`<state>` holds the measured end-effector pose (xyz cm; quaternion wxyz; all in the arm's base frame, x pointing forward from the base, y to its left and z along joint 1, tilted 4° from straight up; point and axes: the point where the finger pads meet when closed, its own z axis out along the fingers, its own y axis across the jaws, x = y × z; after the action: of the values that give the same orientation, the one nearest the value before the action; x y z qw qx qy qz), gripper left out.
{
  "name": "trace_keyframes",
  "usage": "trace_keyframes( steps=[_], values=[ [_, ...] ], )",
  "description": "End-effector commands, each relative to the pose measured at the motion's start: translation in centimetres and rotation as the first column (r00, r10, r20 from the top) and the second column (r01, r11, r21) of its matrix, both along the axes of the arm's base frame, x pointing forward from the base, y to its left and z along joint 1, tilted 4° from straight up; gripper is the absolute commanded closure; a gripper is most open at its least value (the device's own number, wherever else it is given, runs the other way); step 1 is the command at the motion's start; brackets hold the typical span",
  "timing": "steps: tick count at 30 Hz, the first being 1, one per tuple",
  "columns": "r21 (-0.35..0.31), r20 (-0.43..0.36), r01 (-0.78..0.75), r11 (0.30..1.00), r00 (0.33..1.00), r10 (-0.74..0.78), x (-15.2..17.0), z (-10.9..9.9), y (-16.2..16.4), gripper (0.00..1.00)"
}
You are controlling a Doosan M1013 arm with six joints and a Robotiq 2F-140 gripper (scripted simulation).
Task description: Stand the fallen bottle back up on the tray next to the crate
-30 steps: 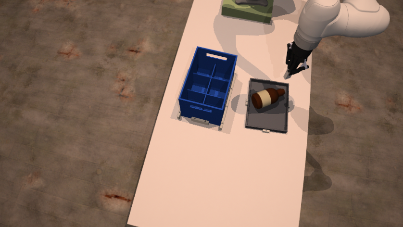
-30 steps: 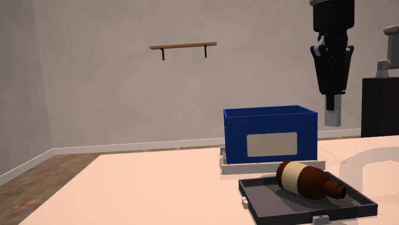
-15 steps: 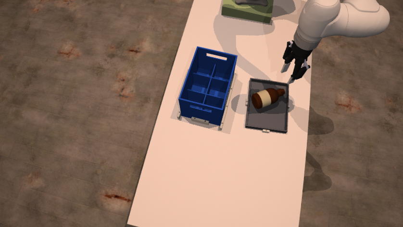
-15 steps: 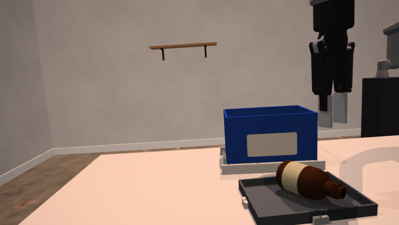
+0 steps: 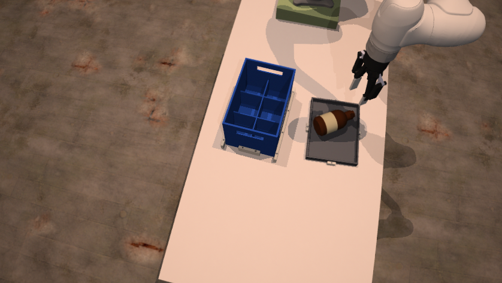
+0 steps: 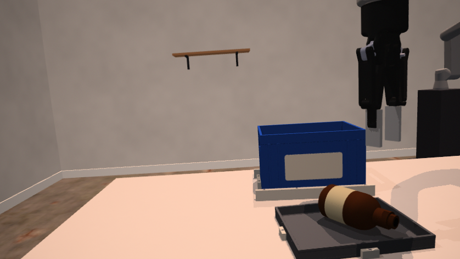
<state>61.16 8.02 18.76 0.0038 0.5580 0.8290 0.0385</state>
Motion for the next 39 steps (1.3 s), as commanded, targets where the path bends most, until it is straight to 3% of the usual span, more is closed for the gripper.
trace_keyframes(
  steps=[1,24,39],
  values=[
    [0.000,0.000,0.000,1.000,1.000,0.000,0.0,0.0,0.0,0.56],
    [0.000,0.000,0.000,1.000,1.000,0.000,0.0,-0.3,0.0,0.56],
    [0.000,0.000,-0.001,1.000,1.000,0.001,0.2,-3.9,0.2,0.56]
  ],
)
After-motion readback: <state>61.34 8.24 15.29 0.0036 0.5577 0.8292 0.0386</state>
